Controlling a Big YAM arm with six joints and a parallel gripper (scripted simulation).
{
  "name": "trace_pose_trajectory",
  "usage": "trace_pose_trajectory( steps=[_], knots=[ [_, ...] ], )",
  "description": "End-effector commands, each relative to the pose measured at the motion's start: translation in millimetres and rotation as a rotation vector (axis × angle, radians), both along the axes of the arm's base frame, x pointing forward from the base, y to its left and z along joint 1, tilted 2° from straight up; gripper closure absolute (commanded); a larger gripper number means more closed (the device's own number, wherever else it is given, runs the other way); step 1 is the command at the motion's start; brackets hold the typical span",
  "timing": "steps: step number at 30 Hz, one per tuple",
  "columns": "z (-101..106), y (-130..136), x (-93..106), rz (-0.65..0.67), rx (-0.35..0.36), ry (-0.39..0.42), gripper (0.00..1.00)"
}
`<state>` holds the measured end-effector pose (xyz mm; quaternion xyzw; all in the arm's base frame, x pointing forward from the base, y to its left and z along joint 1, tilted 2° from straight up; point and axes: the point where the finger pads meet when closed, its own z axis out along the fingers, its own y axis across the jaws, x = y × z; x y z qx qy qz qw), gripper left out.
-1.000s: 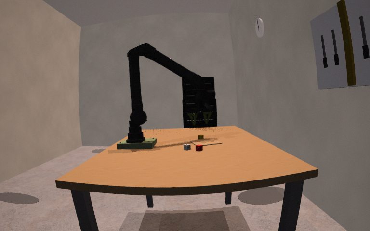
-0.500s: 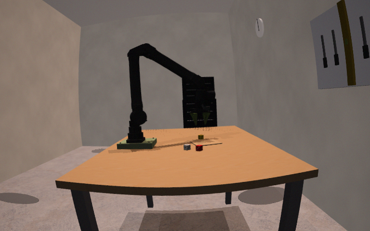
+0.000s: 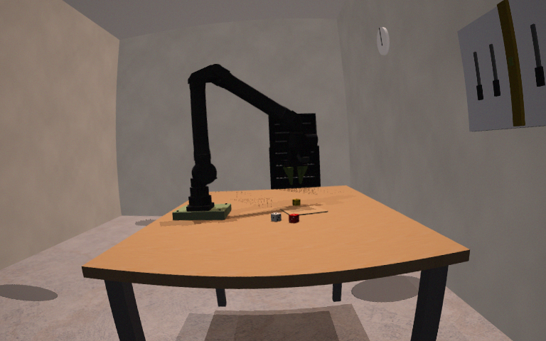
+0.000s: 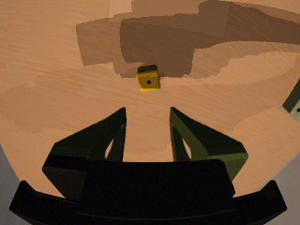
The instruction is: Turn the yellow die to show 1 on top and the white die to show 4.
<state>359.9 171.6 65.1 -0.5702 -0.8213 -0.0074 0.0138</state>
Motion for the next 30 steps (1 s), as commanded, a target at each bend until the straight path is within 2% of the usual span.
trace_pose_trajectory(
  steps=[1, 19, 30],
  knots=[
    [5, -3, 10.3, -0.031, 0.006, -0.024, 0.61],
    [5, -3, 10.2, -0.031, 0.006, -0.024, 0.61],
    [-6, -5, 6.4, -0.031, -0.001, -0.009, 0.61]
  ],
)
